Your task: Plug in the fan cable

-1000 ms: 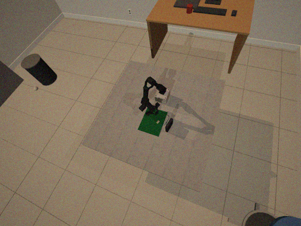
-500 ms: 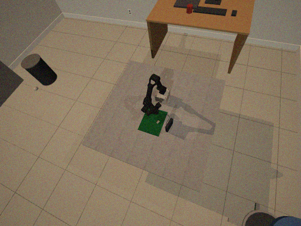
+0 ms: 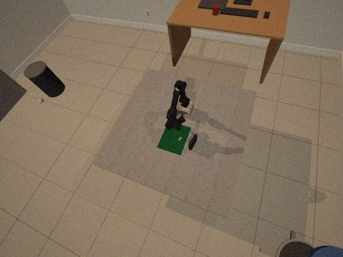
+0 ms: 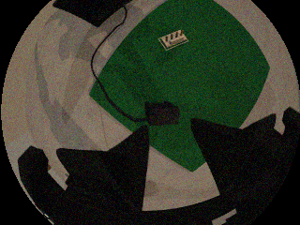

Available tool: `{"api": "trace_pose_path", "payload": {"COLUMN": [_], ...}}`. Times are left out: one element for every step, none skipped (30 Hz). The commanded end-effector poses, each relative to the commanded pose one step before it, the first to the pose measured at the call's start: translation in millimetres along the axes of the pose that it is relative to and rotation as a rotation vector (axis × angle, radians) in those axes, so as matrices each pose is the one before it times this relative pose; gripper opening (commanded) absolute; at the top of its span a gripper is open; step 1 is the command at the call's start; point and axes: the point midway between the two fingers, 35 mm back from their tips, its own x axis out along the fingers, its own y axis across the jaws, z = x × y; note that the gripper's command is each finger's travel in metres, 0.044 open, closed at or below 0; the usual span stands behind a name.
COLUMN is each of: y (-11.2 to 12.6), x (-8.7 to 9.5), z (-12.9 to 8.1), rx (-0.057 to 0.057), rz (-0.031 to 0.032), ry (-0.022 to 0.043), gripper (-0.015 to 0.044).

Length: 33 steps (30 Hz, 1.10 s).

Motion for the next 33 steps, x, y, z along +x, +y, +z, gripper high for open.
{"api": "trace_pose_path", "payload": {"y": [-3.36, -0.22, -0.22, -0.15, -0.05, 0.00, 3.60, 0.00, 0.00, 0.00, 0.00, 0.00, 0.00, 0.00, 0.00, 0.00, 0.00, 0.00, 0.00, 0.00, 0.00, 0.00, 0.00, 0.00, 0.00, 0.00, 0.00, 0.00, 0.00, 0.00, 0.00, 0.00, 0.00], "x": [-15.56, -3.19, -2.68, -1.63, -0.55, 0.00, 7.50, 0.00, 0.00, 0.00, 0.00, 0.00, 0.00, 0.00, 0.00, 0.00, 0.00, 0.00, 0.00, 0.00, 0.00, 0.00, 0.00, 0.00, 0.00, 0.00, 0.00, 0.00, 0.00, 0.00, 0.00, 0.00, 0.00], "z": [3.91, 0.24, 0.16, 0.08, 0.02, 0.00, -1.61, 0.00, 0.00, 0.00, 0.00, 0.00, 0.00, 0.00, 0.00, 0.00, 0.00, 0.00, 0.00, 0.00, 0.00, 0.00, 0.00, 0.00, 0.00, 0.00, 0.00, 0.00, 0.00, 0.00, 0.00, 0.00, 0.00], "rx": [0.0215, 0.0049, 0.0041, 0.0025, 0.0008, 0.0000, -0.0137, 0.0000, 0.0000, 0.0000, 0.0000, 0.0000, 0.0000, 0.0000, 0.0000, 0.0000, 0.0000, 0.0000, 0.0000, 0.0000, 0.0000, 0.0000, 0.0000, 0.0000, 0.0000, 0.0000, 0.0000, 0.0000, 0.0000, 0.0000, 0.0000, 0.0000, 0.0000], "rz": [-0.07860, -0.01704, -0.01431, -0.00868, -0.00291, 0.00000, 0.03705, 0.00000, 0.00000, 0.00000, 0.00000, 0.00000, 0.00000, 0.00000, 0.00000, 0.00000, 0.00000, 0.00000, 0.00000, 0.00000, 0.00000, 0.00000, 0.00000, 0.00000, 0.00000, 0.00000, 0.00000, 0.00000, 0.00000, 0.00000, 0.00000, 0.00000, 0.00000], "ry": [0.04164, 0.01078, 0.00854, 0.00496, 0.00163, 0.00000, -0.01174, 0.00000, 0.00000, 0.00000, 0.00000, 0.00000, 0.00000, 0.00000, 0.00000, 0.00000, 0.00000, 0.00000, 0.00000, 0.00000, 0.00000, 0.00000, 0.00000, 0.00000, 0.00000, 0.00000, 0.00000, 0.00000, 0.00000, 0.00000, 0.00000, 0.00000, 0.00000], "gripper": [0.0205, 0.0205, 0.0205, 0.0205, 0.0205, 0.0205, 0.0205, 0.0205, 0.0231, 0.0258, 0.0284, 0.0310, 0.0336, 0.0362, 0.0389, 0.0415, 0.0440, 0.0440, 0.0440, 0.0440, 0.0440, 0.0440, 0.0440, 0.0440, 0.0440, 0.0440, 0.0440, 0.0440, 0.0440, 0.0440, 0.0440, 0.0440, 0.0440]}}
